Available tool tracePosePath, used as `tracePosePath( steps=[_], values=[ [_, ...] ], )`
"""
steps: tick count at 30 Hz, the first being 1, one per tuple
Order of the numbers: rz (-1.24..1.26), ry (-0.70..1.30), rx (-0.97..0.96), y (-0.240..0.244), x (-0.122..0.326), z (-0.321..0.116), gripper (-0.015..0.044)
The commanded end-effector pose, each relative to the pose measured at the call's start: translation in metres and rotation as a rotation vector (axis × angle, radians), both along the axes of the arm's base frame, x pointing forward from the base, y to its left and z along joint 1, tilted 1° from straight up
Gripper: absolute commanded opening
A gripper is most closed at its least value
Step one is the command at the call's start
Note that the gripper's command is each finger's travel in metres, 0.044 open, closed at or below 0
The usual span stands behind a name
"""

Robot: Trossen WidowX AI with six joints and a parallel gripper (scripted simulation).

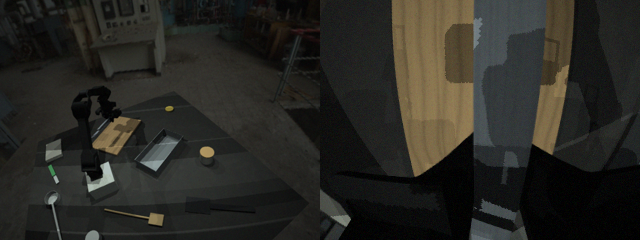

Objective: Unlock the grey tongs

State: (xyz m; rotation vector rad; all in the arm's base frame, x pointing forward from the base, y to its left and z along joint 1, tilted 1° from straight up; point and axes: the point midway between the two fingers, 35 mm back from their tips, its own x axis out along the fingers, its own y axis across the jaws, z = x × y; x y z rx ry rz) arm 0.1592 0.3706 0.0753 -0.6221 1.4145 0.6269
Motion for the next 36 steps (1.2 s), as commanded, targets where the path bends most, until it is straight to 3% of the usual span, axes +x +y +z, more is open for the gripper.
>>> tracePosePath(
  steps=[1, 36],
  values=[
    [0.028, -0.062, 0.06, 0.005, -0.001, 0.008, -0.015],
    [0.1, -0.585, 0.567, 0.01, -0.013, 0.065, -0.015]
  ],
)
